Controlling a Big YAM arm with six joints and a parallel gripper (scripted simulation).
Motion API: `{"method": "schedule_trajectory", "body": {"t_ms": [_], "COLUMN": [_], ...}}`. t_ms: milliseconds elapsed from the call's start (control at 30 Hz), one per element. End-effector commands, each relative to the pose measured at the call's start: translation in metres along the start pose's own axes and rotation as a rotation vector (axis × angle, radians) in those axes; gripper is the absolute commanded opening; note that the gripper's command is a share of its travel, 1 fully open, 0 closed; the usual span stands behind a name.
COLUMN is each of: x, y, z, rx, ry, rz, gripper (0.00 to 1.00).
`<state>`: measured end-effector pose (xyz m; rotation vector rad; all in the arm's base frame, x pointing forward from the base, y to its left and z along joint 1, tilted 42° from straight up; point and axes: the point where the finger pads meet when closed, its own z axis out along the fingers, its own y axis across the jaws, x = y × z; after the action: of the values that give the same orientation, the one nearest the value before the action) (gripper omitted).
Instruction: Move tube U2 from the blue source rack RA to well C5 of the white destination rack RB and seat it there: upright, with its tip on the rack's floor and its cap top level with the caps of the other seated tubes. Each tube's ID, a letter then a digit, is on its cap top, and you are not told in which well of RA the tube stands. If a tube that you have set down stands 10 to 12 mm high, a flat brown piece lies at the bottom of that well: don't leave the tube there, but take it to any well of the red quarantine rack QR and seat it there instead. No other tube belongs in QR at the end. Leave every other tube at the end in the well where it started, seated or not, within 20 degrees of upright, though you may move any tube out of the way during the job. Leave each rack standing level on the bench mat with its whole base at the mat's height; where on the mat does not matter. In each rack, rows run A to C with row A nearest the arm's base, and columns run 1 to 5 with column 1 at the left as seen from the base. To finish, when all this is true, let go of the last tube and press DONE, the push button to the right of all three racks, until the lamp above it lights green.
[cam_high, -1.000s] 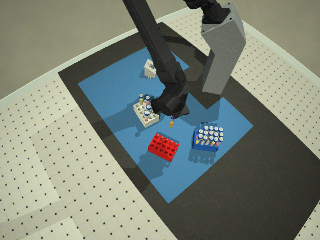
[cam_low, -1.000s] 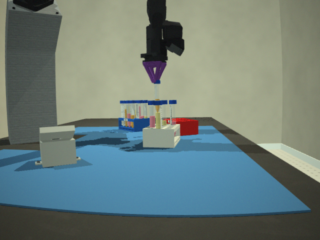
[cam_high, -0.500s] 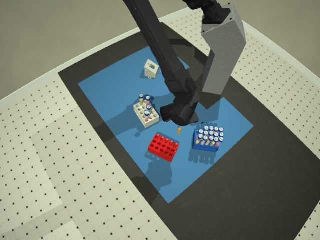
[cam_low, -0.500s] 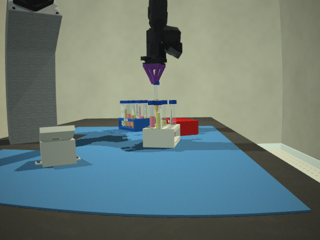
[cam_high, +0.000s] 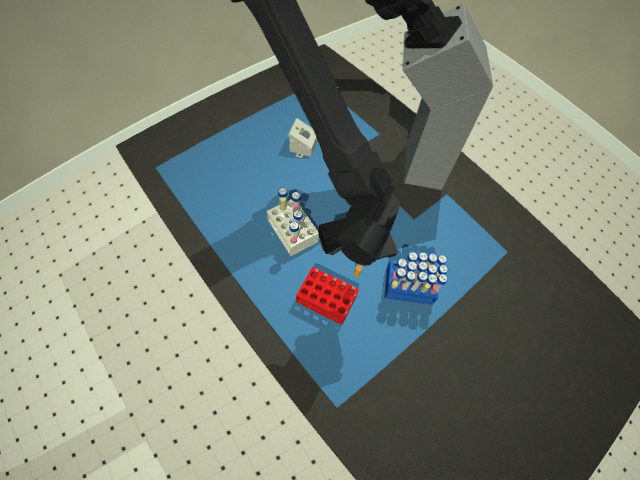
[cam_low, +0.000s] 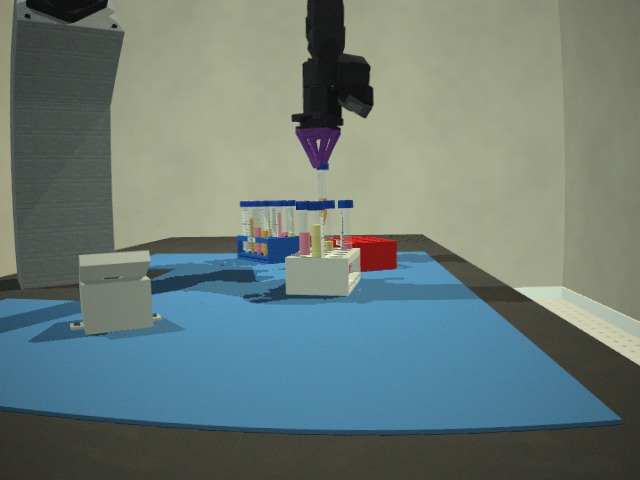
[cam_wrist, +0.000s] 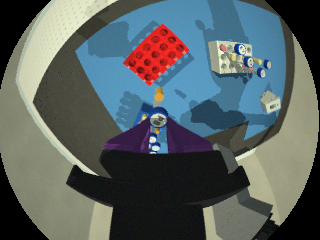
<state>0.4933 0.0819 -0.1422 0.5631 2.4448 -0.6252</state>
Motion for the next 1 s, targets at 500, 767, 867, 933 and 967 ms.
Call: {"method": "schedule_trajectory", "body": {"t_ms": [500,767,867,933,967], "x": [-0.015,-0.022,-0.028,-0.032,-0.031], "y": [0.035,0.042,0.048,0.050,0.051], "z": [-0.010,-0.009,-0.013,-0.014,-0.012], "rx": [-0.016,-0.015,-0.021,-0.022,-0.019], "ry": [-0.011,-0.011,-0.016,-0.018,-0.015], "rz": [-0.012,-0.010,-0.007,-0.005,-0.008], "gripper": [0.00,0.00,0.00,0.00,0.00]}}
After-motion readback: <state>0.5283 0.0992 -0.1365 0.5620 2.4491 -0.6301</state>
